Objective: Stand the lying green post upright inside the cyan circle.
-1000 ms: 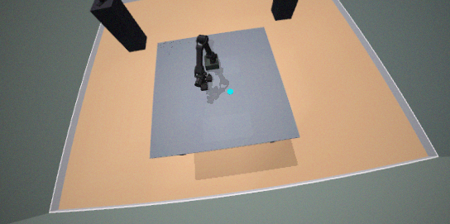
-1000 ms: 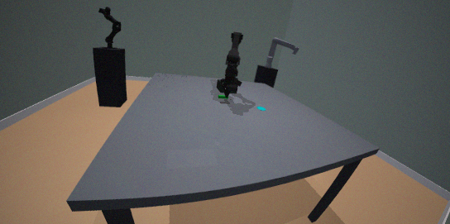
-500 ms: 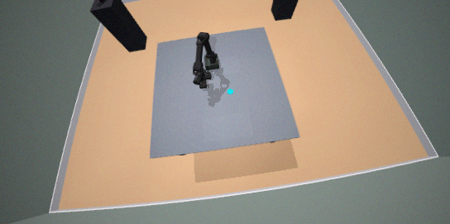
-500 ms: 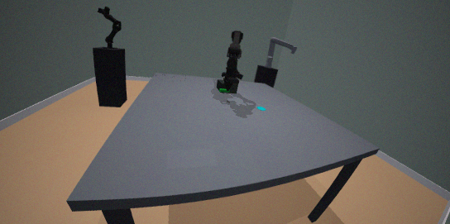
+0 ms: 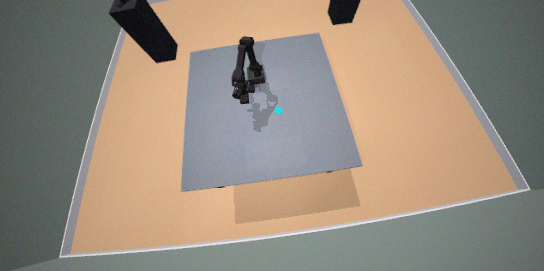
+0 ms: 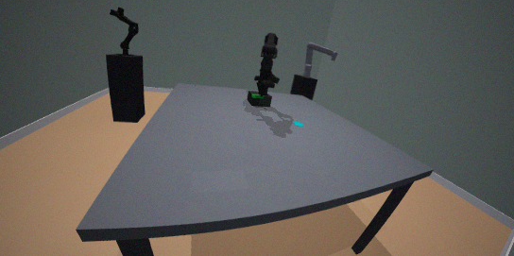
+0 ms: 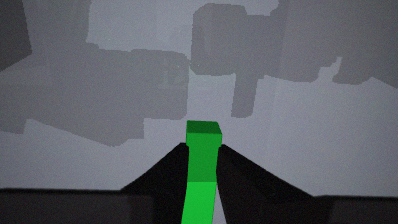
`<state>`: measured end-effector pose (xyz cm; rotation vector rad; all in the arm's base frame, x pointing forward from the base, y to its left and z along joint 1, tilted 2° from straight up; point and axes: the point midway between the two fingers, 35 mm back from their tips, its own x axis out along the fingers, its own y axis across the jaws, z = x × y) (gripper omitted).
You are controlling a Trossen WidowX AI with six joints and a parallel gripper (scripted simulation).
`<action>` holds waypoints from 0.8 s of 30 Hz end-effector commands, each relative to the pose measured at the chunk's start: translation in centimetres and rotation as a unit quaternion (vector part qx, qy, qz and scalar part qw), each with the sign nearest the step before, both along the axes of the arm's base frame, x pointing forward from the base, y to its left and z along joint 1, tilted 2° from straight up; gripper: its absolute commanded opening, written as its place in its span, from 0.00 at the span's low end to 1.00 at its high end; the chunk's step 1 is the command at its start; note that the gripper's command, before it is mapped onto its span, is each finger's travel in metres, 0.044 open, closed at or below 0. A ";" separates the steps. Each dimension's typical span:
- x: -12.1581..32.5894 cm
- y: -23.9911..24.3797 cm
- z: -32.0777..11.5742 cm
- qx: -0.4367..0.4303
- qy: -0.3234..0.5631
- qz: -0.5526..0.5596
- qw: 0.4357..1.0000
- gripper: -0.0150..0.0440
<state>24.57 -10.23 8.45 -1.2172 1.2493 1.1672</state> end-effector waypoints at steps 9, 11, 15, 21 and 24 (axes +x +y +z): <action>1.8 1.8 0.8 0.002 -0.004 -0.021 1.000 0.29; 2.2 2.2 0.8 0.003 -0.004 -0.025 1.000 0.29; 2.9 3.0 1.0 0.003 -0.005 -0.033 0.999 0.29; 3.9 4.4 1.1 0.004 -0.006 -0.046 0.999 0.29; 4.4 5.1 1.2 0.005 -0.006 -0.052 0.999 0.29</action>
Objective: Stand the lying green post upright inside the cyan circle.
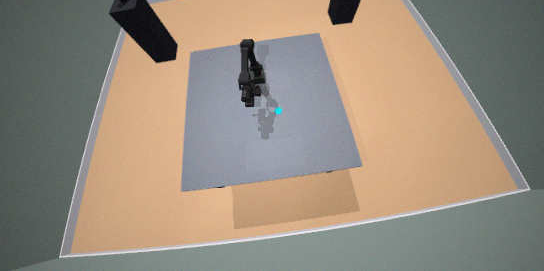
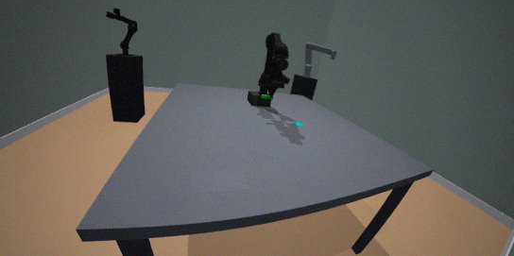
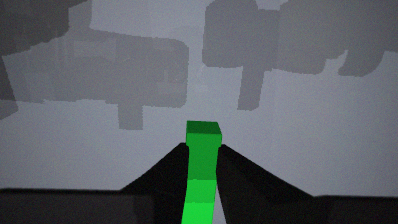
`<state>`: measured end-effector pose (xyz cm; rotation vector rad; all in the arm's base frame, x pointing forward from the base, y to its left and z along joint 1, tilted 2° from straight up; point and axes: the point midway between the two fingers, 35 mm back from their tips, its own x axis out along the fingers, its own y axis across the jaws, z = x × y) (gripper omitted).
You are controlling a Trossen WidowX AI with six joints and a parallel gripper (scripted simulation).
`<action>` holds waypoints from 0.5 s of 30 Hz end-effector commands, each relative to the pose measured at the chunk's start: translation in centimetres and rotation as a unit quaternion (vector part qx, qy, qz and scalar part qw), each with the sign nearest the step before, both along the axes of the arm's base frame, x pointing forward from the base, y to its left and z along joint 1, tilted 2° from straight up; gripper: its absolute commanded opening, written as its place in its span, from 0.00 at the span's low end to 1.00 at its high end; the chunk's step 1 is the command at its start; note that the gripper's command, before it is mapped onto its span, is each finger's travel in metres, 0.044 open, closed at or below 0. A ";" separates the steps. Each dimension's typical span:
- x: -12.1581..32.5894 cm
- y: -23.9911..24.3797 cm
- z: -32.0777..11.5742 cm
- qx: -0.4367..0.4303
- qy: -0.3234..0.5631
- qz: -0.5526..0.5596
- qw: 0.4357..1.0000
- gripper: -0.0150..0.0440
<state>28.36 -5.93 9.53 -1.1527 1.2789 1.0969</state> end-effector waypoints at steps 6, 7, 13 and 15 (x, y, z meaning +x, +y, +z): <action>1.5 2.2 0.3 0.004 -0.002 -0.020 1.000 0.29; 1.7 2.5 0.3 0.004 -0.002 -0.023 1.000 0.29; 2.5 4.0 0.5 0.005 -0.003 -0.035 0.999 0.29; 2.8 4.6 0.5 0.005 -0.003 -0.039 0.999 0.29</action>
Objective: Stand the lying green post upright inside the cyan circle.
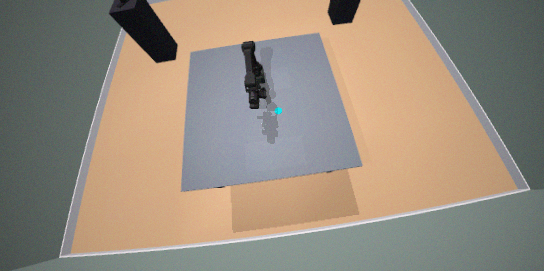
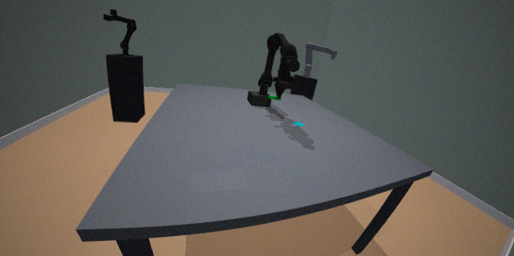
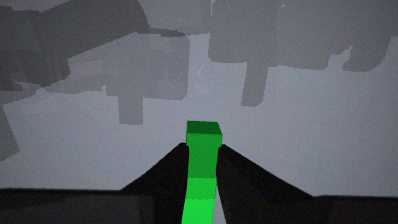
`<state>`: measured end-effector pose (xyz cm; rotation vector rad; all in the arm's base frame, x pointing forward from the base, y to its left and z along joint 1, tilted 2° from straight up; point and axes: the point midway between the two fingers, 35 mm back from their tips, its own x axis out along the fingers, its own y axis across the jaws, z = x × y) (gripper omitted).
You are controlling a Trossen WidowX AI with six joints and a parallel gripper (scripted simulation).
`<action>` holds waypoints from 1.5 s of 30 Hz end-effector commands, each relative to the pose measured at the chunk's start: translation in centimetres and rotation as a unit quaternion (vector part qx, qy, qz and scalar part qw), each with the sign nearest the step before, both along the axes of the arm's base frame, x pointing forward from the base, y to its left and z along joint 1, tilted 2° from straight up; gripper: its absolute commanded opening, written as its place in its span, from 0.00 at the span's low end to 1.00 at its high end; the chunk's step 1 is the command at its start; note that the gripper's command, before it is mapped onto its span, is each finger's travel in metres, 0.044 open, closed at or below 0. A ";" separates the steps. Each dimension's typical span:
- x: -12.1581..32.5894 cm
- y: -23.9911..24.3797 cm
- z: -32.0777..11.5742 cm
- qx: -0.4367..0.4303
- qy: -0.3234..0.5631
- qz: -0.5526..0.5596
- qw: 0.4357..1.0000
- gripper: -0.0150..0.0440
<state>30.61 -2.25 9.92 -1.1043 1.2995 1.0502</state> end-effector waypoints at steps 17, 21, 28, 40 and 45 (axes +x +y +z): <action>2.3 5.8 0.4 0.005 -0.002 -0.043 0.999 0.29; 2.6 7.0 0.5 0.006 -0.002 -0.052 0.999 0.29; 3.0 9.2 0.5 0.007 -0.003 -0.066 0.998 0.29; 3.3 13.1 0.6 0.009 -0.003 -0.091 0.996 0.29; 3.3 14.7 0.6 0.009 -0.003 -0.101 0.995 0.29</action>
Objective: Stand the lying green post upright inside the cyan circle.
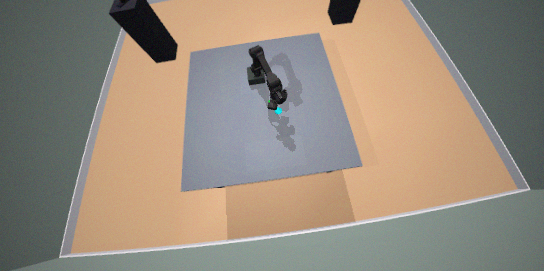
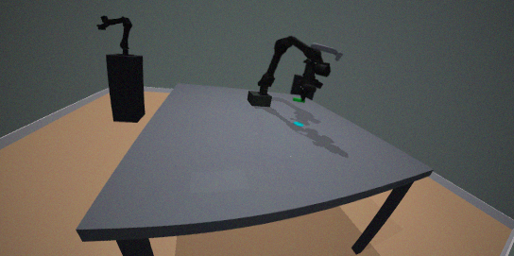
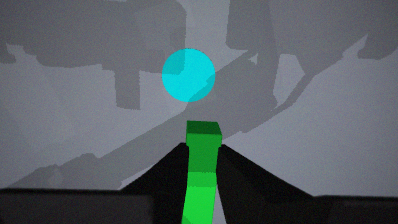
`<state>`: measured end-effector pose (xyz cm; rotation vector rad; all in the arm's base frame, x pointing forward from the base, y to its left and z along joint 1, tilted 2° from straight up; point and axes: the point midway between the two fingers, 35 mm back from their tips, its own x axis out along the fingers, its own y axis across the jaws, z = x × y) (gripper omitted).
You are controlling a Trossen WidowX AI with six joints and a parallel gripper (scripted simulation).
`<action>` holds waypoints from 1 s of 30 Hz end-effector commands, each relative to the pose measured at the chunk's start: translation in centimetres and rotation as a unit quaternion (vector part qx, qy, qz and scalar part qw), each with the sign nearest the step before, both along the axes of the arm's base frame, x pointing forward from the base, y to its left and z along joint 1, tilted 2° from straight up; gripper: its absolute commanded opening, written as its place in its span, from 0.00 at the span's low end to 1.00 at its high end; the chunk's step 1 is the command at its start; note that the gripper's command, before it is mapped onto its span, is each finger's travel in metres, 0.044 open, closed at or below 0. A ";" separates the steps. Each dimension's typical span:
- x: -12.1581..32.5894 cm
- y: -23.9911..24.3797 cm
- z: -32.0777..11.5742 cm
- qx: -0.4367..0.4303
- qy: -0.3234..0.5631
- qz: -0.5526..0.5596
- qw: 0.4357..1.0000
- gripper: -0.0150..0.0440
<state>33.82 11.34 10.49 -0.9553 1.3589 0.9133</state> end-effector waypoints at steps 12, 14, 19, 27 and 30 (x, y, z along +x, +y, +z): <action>0.6 1.9 -0.7 0.029 -0.008 -0.025 0.999 0.29; 0.8 1.9 -0.9 0.036 -0.011 -0.028 0.999 0.29; 1.1 2.1 -1.3 0.054 -0.017 -0.036 0.998 0.29; 1.7 2.3 -1.9 0.082 -0.026 -0.049 0.995 0.29; 1.9 2.4 -2.1 0.092 -0.030 -0.054 0.994 0.29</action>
